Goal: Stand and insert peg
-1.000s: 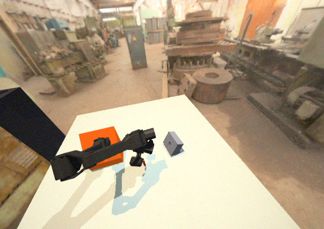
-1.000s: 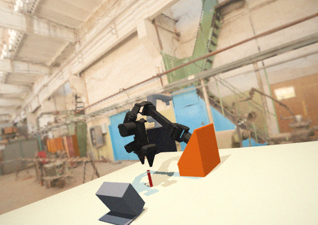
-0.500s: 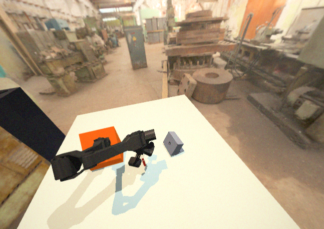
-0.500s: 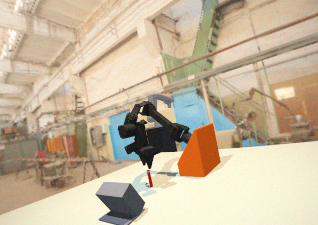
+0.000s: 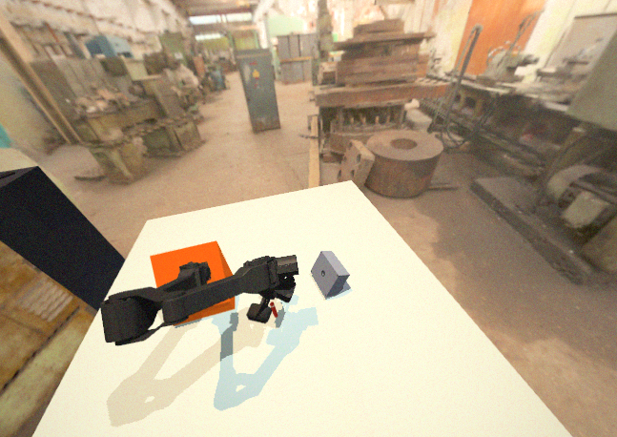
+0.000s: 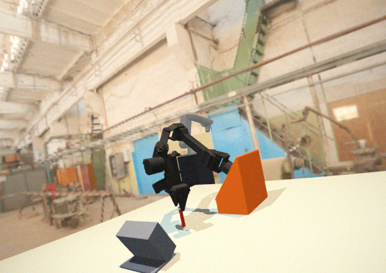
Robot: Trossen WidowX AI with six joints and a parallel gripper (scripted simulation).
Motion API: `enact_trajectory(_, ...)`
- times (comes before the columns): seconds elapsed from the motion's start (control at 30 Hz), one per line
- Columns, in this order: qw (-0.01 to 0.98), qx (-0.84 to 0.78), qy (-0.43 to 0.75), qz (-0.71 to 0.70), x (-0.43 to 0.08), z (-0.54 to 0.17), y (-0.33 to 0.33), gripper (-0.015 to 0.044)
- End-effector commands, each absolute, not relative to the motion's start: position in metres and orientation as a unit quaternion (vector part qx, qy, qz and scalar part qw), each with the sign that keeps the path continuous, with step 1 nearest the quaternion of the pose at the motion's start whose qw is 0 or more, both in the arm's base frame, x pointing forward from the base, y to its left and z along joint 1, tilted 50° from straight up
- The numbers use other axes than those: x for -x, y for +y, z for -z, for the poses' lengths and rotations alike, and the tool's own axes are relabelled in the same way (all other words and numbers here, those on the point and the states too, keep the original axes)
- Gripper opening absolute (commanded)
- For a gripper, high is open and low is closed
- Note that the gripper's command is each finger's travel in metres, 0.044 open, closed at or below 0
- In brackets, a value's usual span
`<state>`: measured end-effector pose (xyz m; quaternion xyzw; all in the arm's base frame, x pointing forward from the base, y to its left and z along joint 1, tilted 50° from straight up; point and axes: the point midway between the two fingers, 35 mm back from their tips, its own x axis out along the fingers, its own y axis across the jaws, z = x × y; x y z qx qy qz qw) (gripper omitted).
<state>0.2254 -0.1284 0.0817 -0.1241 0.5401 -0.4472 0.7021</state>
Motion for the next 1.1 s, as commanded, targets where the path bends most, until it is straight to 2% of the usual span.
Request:
enact_trajectory(0.0,0.700,0.126,0.544,0.445,-0.224,-0.075,-0.134,0.0440)
enact_trajectory(0.67,0.699,0.129,0.543,0.447,-0.222,-0.059,-0.157,0.0440)
enact_trajectory(1.07,0.701,0.127,0.539,0.450,-0.223,-0.062,-0.155,0.0125)
